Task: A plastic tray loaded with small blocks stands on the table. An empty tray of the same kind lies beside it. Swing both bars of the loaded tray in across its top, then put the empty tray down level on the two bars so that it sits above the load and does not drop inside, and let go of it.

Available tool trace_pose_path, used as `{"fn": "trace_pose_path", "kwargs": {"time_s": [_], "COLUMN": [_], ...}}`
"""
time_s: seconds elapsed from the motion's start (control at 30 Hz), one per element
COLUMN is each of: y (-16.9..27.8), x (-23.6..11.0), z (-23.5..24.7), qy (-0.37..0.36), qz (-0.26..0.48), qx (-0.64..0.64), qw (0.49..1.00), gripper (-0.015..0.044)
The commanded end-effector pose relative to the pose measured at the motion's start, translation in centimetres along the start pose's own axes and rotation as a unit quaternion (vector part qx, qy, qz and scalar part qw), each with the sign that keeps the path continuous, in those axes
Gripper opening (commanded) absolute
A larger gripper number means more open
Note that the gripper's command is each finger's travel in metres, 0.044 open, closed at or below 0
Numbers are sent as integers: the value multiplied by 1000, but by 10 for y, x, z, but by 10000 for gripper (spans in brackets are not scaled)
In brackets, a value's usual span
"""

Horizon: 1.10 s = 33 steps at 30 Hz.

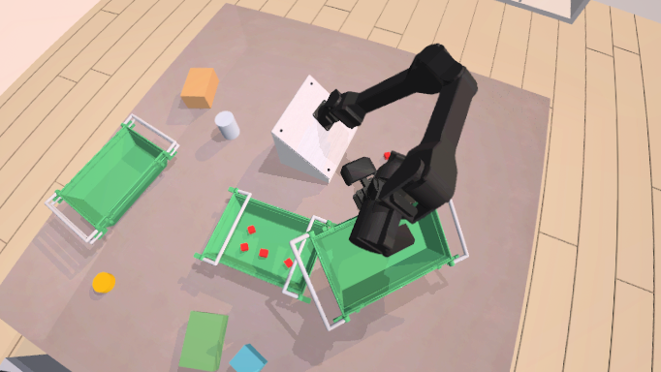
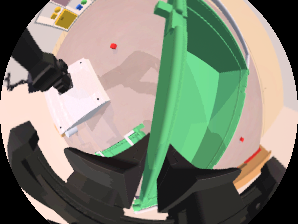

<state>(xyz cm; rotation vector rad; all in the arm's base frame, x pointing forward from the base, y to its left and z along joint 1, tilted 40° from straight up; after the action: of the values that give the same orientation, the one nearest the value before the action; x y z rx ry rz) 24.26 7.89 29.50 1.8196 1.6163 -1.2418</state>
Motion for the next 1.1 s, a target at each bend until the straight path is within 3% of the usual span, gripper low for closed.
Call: {"fn": "trace_pose_path", "kwargs": {"time_s": [0.0,1.07], "y": [15,132], "x": [-5,-2], "z": [5,112], "qy": [6,20], "qz": [11,-8], "qx": [27,296], "qw": [1000,955], "gripper": [0,0]}}
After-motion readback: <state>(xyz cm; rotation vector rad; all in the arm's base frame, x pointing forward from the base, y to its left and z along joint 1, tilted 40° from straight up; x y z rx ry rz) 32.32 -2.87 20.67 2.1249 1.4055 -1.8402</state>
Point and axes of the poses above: the point midway between the two fingers, 35 mm back from their tips, its own x axis out along the fingers, its own z axis across the jaws, y = z × x, the point moved 8 cm from there along -x, back along the fingers, and after that the axes turned 14 degrees about -x, right-handed, at the moved point
